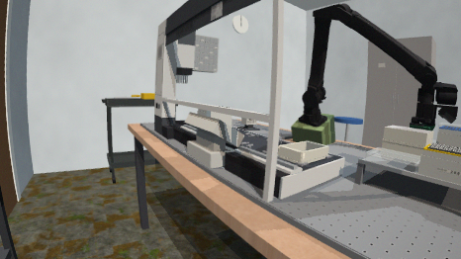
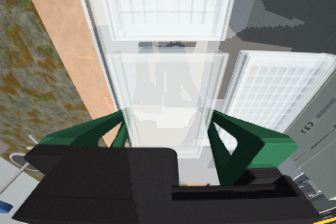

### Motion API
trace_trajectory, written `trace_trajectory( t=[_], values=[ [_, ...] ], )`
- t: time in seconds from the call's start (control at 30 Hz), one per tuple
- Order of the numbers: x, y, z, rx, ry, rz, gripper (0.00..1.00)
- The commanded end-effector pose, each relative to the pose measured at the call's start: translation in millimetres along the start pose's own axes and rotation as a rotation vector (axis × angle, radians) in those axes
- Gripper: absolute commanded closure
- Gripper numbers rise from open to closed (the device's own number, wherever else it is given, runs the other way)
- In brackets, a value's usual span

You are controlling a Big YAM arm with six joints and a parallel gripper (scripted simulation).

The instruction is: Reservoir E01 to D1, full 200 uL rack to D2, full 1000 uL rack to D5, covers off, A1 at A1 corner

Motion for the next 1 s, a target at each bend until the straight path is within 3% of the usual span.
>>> trace_trajectory(
  t=[0.0, 0.13, 0.2, 0.23, 0.57, 0.6, 0.97],
  values=[
    [8.5, -0.3, -3.7, 0.0, 0.003, -0.022, 1.0],
    [4.8, 3.9, -0.5, -0.002, -0.007, -0.012, 1.0],
    [8.3, 2.5, -2.2, -0.001, -0.002, -0.018, 1.0],
    [11.8, -10.4, -1.8, 0.004, 0.008, -0.04, 1.0],
    [11.9, -10.4, -1.9, 0.004, 0.008, -0.04, 1.0],
    [11.9, -10.4, -1.9, 0.004, 0.008, -0.04, 0.0],
    [11.9, -10.4, -1.9, 0.004, 0.008, -0.04, 0.0]
  ],
)
Point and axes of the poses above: the point where the finger pads meet when closed, its own y axis out along the fingers, its own z axis across the jaws, x = y × z, the point moved 8 cm from there along -y, back along the fingers, and after that the axes turned 5 degrees about -y, right-handed, at the moved point
